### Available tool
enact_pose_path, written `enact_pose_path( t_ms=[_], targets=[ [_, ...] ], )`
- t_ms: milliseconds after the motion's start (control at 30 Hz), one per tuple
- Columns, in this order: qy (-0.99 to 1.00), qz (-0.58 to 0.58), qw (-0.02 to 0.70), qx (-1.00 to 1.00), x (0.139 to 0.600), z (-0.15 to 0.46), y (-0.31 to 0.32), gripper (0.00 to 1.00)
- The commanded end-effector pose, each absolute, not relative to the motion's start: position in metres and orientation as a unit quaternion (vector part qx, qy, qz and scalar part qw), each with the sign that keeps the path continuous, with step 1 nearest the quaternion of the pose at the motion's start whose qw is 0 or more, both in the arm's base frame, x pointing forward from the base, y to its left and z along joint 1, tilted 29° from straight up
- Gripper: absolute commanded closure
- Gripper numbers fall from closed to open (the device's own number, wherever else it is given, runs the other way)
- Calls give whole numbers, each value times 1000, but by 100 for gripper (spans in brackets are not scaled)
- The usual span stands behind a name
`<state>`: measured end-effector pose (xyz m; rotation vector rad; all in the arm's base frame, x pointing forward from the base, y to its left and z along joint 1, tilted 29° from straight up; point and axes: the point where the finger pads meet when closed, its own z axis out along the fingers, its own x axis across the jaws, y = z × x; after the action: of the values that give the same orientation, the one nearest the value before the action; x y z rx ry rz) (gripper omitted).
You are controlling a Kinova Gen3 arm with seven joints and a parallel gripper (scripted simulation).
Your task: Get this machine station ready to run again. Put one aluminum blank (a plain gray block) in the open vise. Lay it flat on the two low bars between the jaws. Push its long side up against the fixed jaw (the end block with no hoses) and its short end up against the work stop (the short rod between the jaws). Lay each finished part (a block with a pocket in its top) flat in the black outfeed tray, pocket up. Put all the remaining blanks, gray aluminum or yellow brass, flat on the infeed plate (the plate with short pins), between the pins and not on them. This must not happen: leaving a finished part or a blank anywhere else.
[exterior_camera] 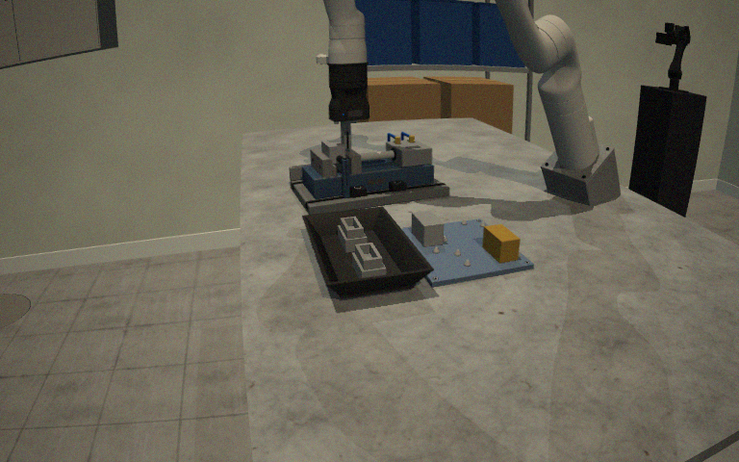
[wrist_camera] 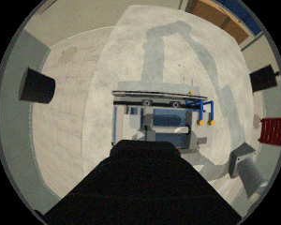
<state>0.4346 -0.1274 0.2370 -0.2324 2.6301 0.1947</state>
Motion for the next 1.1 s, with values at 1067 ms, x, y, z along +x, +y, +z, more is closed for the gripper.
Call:
enact_pose_path(
  t_ms=[1067],
  targets=[
    [963, 70, 244, -84, 425, 242, -131, 100]
  ],
)
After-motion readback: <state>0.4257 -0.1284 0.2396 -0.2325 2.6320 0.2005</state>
